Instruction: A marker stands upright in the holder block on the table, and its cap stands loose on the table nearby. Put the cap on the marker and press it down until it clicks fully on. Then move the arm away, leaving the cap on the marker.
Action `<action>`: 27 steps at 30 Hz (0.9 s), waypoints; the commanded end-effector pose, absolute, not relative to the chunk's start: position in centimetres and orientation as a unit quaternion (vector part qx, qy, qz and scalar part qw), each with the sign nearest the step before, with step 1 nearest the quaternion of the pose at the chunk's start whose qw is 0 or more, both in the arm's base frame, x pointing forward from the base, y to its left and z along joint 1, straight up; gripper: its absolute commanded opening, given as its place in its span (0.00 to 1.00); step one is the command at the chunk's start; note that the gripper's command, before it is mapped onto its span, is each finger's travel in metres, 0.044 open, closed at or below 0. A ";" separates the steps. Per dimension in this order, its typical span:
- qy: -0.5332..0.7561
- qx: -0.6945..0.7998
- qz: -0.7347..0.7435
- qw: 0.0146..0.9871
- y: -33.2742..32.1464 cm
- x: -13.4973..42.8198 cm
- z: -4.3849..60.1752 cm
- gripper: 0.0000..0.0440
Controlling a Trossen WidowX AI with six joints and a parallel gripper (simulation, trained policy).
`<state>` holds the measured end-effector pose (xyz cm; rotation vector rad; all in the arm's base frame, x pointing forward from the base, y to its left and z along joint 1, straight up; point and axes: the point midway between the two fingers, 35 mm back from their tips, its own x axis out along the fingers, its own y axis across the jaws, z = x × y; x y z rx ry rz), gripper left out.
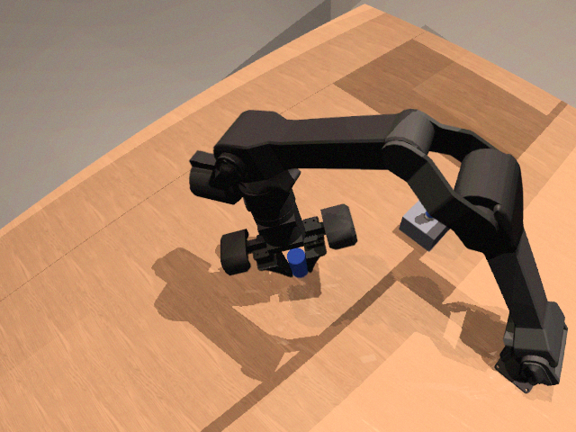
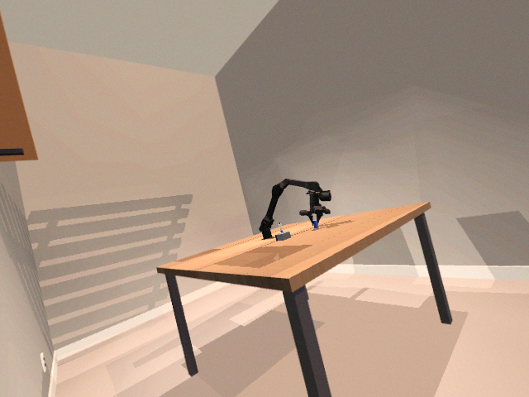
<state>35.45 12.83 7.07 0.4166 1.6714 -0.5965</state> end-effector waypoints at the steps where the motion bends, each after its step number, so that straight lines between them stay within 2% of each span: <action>1: 0.717 0.180 -0.255 0.624 12.2 35.3 8.8 0.13; 7: 0.710 0.183 -0.254 0.631 11.1 35.0 11.2 0.14; 27: 0.699 0.229 -0.268 0.622 4.5 33.6 16.3 0.07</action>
